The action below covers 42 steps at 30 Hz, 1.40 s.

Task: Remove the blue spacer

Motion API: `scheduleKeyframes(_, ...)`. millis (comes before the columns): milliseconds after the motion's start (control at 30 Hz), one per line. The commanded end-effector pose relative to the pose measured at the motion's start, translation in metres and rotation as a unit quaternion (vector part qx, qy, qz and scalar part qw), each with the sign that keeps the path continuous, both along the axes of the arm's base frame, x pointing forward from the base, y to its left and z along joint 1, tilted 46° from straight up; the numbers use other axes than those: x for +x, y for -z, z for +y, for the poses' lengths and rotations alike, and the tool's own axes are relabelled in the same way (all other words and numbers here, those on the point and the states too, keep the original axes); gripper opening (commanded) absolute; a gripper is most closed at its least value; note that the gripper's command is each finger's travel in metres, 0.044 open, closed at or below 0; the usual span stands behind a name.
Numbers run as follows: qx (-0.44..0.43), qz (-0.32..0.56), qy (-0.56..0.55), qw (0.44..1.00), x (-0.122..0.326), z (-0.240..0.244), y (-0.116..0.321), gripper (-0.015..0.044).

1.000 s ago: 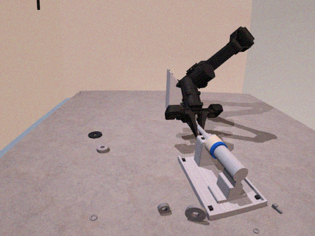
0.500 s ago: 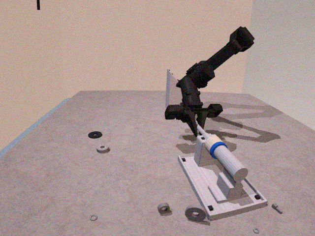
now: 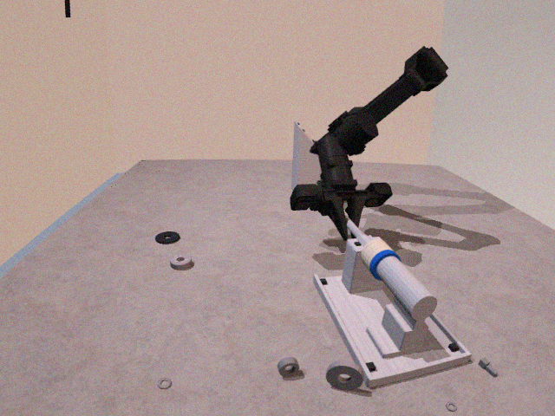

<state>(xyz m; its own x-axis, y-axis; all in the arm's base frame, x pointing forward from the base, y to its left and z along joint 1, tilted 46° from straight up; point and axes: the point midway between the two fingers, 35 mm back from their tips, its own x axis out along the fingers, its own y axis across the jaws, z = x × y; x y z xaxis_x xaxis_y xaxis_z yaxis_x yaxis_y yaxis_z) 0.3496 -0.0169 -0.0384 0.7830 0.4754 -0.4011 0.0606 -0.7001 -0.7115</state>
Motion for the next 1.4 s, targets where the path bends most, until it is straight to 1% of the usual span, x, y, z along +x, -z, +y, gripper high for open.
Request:
scheduleKeyframes(0, 0.0, 0.001, -0.001, 1.0, -0.0022, 0.0008, 0.0007, 0.0)
scheduleKeyframes(1367, 0.0, 0.001, -0.001, 1.0, -0.0065, 0.001, 0.0012, 0.0)
